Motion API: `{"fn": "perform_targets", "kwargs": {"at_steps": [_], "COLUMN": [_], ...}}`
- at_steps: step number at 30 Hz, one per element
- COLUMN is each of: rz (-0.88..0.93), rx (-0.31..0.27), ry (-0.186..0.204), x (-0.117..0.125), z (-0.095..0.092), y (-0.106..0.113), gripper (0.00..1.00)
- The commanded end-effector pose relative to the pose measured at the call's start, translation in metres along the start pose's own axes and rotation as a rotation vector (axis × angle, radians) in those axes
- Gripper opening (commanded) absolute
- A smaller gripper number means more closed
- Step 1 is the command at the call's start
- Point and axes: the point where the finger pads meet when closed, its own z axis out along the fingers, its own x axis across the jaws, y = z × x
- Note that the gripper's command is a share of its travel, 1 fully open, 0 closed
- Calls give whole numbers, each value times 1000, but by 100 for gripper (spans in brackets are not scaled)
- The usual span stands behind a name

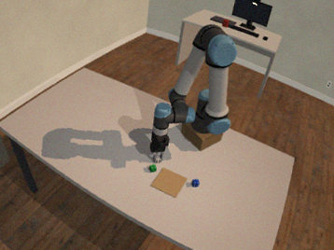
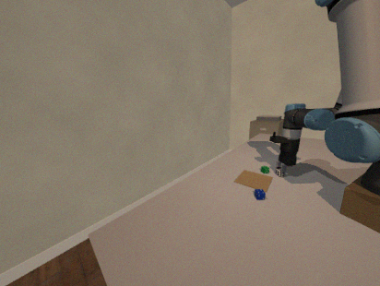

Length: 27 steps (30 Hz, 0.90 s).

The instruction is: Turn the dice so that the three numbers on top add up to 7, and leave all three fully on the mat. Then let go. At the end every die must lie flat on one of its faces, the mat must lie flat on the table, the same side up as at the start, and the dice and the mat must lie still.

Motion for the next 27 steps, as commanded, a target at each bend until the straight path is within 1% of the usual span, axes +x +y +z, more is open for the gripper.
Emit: {"fn": "perform_targets", "kwargs": {"at_steps": [1, 6, 11, 19, 21, 27], "rz": [0, 0, 0, 0, 0, 0], "rx": [0, 0, 0, 0, 0, 0], "ry": [1, 1, 1, 1, 1, 1], "x": [0, 0, 0, 0, 0, 0], "z": [-1, -3, -9, -27, -27, -46], "y": [0, 0, 0, 0, 0, 0], "gripper": [57, 57, 57, 57, 57, 57]}}
